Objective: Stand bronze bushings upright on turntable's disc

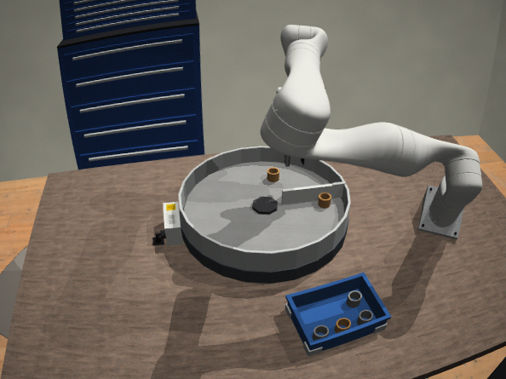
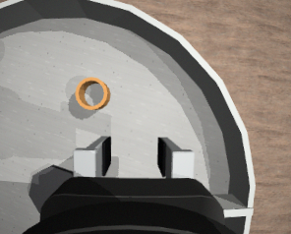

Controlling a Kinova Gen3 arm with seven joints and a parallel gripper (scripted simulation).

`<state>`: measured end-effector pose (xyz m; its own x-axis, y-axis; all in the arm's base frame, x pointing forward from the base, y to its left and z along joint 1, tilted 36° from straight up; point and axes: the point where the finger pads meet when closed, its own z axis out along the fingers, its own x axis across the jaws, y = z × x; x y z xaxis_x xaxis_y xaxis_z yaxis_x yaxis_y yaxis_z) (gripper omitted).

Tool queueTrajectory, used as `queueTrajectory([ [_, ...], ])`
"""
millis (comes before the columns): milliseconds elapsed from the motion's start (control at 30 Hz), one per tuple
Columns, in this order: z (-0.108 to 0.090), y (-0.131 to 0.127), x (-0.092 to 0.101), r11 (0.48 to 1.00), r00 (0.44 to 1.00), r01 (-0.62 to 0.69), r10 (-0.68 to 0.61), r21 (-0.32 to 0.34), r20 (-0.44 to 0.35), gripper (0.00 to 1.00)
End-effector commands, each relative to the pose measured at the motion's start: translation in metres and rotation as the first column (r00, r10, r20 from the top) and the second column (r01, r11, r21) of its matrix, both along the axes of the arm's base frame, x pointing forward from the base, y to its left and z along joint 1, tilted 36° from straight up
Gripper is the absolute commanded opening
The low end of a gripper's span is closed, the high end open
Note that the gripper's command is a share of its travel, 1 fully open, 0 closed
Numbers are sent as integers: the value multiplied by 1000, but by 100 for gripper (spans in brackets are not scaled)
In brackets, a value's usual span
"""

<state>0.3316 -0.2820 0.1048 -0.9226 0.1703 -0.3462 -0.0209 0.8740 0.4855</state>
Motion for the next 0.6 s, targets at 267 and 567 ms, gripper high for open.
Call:
queueTrajectory([
  [267,4,1,-2,1000,1000,5,-4,6,-3,76],
  [567,9,14,-3,1000,1000,8,-8,13,-5,76],
])
